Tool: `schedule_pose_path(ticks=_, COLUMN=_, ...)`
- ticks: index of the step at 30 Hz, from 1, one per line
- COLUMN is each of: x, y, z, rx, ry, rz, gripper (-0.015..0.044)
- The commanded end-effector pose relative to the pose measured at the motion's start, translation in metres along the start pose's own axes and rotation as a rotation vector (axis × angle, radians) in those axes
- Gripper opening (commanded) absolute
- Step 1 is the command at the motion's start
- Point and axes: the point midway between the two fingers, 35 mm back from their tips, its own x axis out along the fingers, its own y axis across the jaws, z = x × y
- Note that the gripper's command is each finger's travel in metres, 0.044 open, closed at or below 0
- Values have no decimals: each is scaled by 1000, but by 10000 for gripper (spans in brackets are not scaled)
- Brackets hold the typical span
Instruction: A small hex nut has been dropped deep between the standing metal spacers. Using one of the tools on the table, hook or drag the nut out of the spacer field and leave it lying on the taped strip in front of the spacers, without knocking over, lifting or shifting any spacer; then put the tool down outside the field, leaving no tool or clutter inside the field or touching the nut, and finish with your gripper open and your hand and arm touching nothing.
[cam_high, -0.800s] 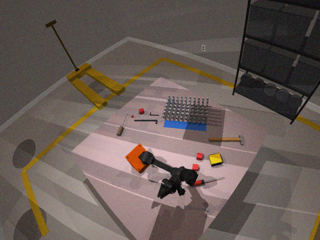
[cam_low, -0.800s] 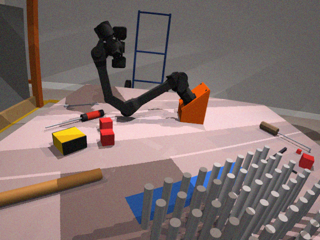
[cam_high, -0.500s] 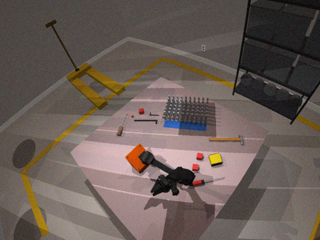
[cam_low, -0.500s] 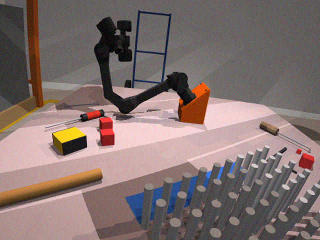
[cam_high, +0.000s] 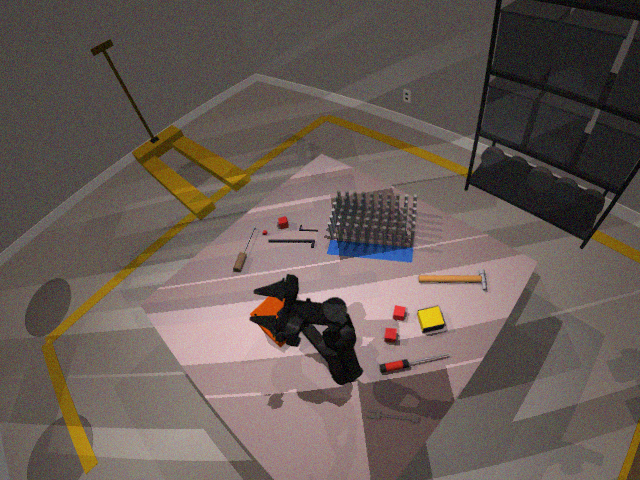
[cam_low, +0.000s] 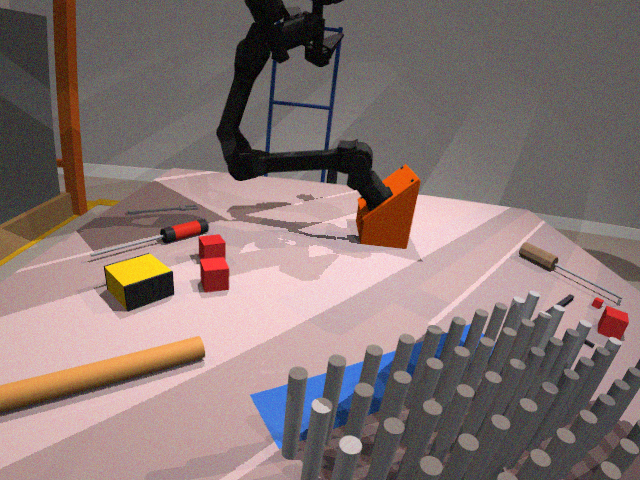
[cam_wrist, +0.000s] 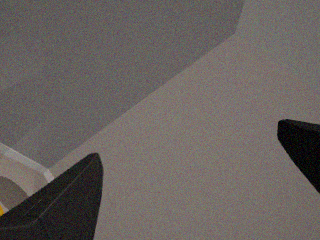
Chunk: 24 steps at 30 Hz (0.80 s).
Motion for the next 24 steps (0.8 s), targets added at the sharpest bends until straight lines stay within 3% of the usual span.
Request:
schedule_pose_path(ticks=1, x=15, y=-48, z=-59, rx=114, ry=174, rz=-162, gripper=440)
schedule_pose_path(ticks=10, x=-17, y=-119, z=-180, rx=326, ry=478, rz=-504, gripper=440)
schedule_pose_path(ticks=17, x=-47, y=-136, z=-230, rx=418, ry=591, rz=-652, gripper=440)
schedule_pose_path(ticks=24, x=-115, y=-144, z=-319, rx=605, ry=769, rz=-928, gripper=440)
